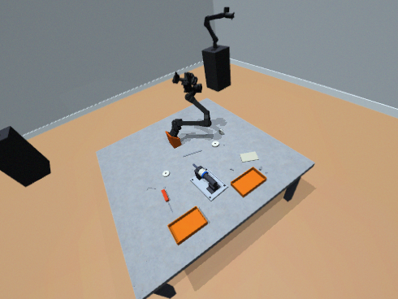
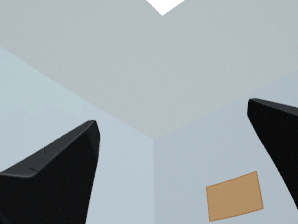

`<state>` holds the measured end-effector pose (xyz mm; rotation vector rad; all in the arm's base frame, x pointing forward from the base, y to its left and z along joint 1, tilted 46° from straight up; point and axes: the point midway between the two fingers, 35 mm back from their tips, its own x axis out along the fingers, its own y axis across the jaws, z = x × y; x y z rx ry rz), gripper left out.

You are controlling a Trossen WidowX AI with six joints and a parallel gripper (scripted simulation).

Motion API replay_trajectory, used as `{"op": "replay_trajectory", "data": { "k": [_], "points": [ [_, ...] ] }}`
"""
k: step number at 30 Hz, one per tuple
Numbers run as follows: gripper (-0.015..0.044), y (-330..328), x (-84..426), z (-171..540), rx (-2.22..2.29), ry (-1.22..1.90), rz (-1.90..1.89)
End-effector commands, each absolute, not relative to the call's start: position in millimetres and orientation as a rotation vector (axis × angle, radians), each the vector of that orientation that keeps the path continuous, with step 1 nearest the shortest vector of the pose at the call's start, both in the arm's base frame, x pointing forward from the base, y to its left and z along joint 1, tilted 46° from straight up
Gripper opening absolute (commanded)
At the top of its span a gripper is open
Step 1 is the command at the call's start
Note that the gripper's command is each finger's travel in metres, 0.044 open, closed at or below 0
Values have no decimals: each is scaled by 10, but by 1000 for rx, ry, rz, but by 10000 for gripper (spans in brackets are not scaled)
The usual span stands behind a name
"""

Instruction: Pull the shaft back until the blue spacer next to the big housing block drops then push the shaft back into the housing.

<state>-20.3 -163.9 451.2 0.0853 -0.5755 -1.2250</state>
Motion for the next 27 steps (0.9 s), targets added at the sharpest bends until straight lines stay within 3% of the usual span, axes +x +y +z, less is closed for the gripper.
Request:
{"op": "replay_trajectory", "data": {
  "k": [1,17,27],
  "points": [
    [426,-1649,-208,4508,81,-570,-1223],
    [440,-2652,-78,3897,-224,-199,-1018],
    [440,-3102,607,3278,-431,16,-780]
  ]
}}
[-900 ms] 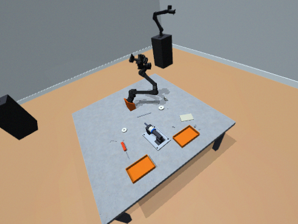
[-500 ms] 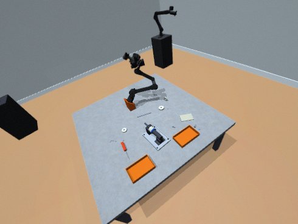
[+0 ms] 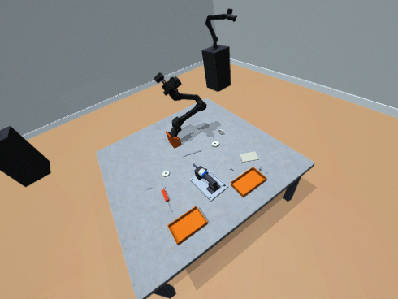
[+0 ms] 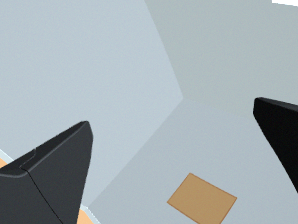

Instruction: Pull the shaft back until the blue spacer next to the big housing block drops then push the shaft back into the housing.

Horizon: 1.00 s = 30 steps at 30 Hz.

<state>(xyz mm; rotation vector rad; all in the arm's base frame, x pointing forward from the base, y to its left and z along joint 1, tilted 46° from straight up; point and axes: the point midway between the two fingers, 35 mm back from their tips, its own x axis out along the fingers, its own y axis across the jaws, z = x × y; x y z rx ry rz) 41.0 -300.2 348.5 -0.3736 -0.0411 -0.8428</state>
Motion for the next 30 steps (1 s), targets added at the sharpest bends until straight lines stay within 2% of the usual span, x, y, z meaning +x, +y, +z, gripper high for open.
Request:
{"op": "replay_trajectory", "data": {
  "k": [1,8,15,30],
  "points": [
    [440,-3134,683,3212,-466,39,-755],
    [440,-3215,1437,2609,-795,196,-501],
    [440,-2993,2178,2008,-1133,259,-214],
    [440,-1846,3251,825,-1813,74,401]
  ]
}}
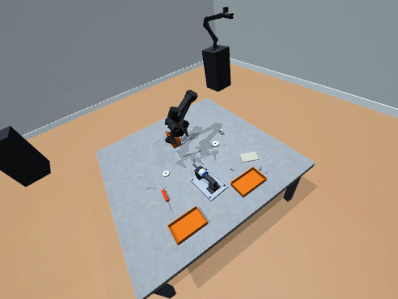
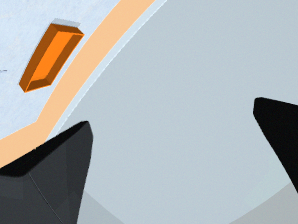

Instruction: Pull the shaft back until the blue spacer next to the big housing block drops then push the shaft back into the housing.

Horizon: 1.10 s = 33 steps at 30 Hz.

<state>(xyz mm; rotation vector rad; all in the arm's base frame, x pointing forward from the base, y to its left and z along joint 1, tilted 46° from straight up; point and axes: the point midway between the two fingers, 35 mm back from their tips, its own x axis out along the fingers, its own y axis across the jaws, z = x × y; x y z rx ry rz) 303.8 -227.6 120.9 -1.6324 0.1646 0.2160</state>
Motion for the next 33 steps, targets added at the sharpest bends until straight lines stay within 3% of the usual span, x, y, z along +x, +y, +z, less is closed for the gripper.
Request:
{"op": "replay_trajectory", "data": {
  "k": [1,11,33],
  "points": [
    [440,-1741,3295,746,-1859,44,443],
    [440,-785,3439,10,-2238,-339,793],
    [440,-815,3469,-28,-2242,-343,795]
  ]
}}
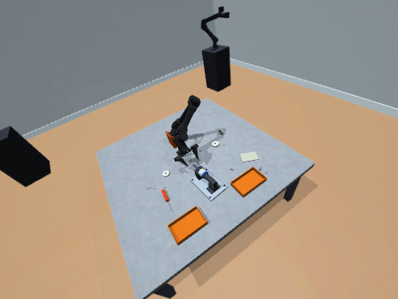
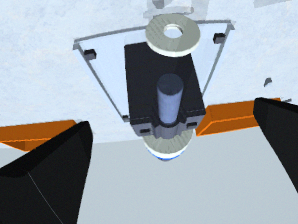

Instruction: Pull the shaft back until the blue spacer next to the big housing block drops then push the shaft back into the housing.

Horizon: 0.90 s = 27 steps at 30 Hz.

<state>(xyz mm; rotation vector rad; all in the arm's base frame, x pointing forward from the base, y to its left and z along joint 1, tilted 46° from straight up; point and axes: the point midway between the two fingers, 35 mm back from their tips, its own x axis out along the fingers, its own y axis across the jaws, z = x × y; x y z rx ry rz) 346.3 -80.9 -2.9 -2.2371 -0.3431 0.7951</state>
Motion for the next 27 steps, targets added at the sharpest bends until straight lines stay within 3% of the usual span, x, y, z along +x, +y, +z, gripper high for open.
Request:
{"op": "replay_trajectory", "data": {
  "k": [1,27],
  "points": [
    [440,-815,3469,-28,-2242,-343,795],
    [440,-813,3439,-31,-2241,-343,795]
  ]
}}
